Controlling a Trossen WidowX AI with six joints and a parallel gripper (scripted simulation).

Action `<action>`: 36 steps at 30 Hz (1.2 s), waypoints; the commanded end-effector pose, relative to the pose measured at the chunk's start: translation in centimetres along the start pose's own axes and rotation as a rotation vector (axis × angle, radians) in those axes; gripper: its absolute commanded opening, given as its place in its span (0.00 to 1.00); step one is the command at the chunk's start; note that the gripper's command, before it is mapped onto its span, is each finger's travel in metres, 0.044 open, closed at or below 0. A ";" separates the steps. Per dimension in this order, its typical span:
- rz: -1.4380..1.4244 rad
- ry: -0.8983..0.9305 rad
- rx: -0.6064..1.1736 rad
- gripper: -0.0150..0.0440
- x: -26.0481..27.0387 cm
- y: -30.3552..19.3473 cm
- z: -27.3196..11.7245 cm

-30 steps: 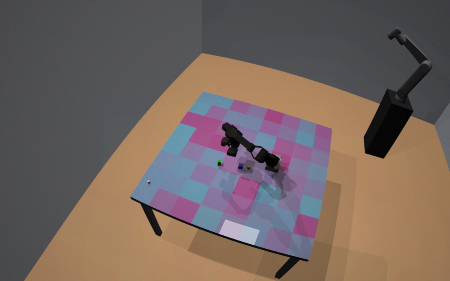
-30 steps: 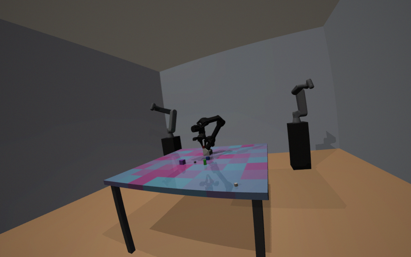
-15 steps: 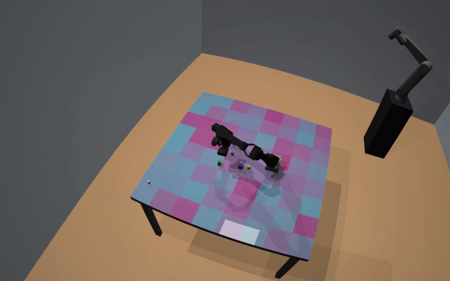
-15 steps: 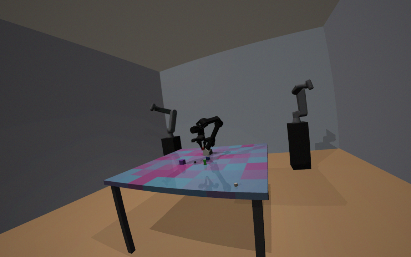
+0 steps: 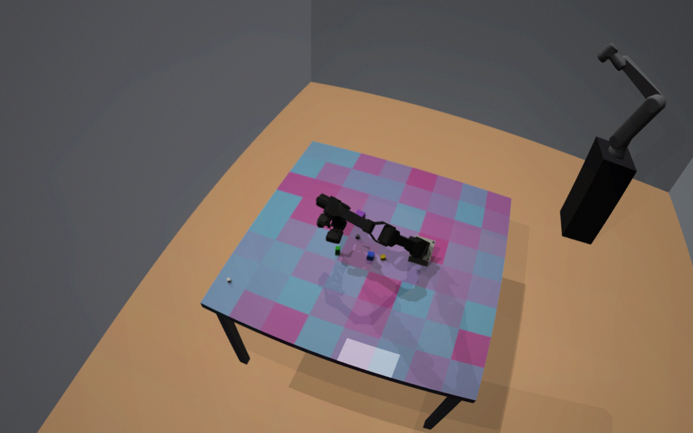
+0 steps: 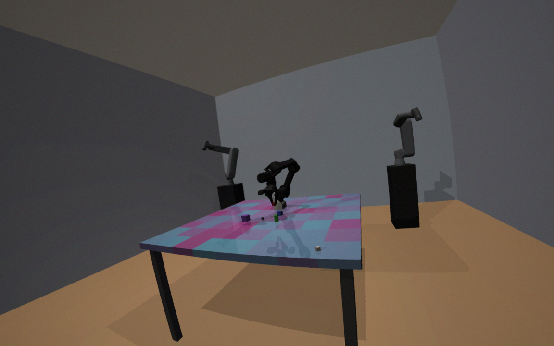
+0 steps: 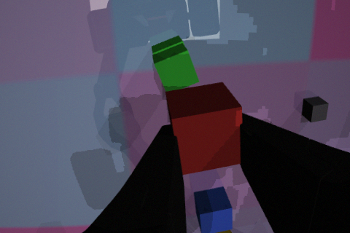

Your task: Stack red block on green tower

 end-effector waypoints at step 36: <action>0.008 0.010 0.007 0.25 0.2 -0.3 6.6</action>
Point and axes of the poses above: the point midway between the two fingers, 35 mm back from their tips, its own z axis out along the fingers, its own x axis across the jaws, y = z × x, the point moved 9 cm from there along -z, back along the fingers, and after that the axes turned 15 degrees about -z, right-handed, at the moved point
